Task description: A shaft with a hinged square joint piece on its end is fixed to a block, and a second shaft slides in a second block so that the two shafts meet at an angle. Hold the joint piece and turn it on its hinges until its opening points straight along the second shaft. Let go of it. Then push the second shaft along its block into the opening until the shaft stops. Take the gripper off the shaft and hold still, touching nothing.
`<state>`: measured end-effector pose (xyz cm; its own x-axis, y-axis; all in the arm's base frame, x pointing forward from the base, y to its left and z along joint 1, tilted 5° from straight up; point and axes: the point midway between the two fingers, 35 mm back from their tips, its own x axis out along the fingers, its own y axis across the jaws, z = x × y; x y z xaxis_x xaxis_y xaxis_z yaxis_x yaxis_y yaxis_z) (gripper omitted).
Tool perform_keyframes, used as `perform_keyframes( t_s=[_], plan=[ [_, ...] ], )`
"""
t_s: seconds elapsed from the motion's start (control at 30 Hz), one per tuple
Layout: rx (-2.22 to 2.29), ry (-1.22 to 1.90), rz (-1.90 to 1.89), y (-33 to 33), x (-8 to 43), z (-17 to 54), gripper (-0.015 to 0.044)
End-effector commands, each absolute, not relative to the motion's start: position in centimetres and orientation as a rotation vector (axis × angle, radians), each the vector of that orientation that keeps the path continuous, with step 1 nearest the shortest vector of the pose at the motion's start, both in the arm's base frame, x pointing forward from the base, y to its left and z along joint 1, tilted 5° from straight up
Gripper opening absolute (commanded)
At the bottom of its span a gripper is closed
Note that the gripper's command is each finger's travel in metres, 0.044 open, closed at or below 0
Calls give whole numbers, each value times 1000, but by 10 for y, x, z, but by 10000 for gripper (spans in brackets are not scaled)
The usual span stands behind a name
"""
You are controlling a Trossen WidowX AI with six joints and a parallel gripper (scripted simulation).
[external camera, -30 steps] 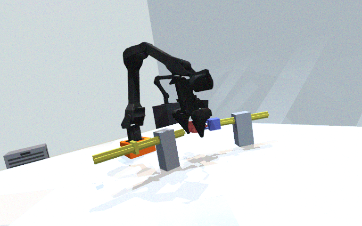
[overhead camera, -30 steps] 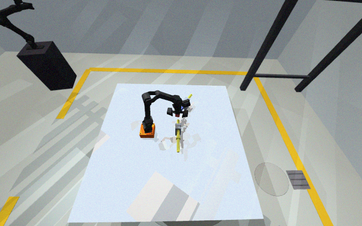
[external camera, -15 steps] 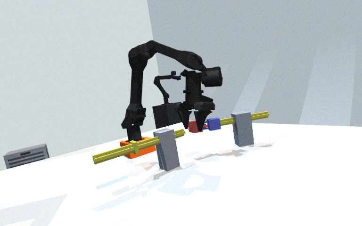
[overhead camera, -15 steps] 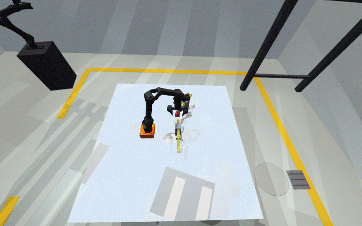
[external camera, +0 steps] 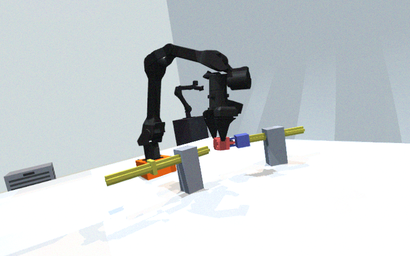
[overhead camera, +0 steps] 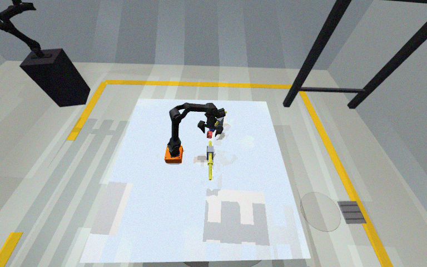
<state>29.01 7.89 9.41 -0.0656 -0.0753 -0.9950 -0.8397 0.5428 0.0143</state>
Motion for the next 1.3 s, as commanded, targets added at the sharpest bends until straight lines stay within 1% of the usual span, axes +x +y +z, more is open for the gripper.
perform_keyframes(
  t_s=[0.0,1.0,1.27],
  plan=[
    [-696,1543,661,78,292,108,440],
    [193,1586,-71,62,285,207,440],
    [213,1585,-87,60,284,208,440]
  ],
)
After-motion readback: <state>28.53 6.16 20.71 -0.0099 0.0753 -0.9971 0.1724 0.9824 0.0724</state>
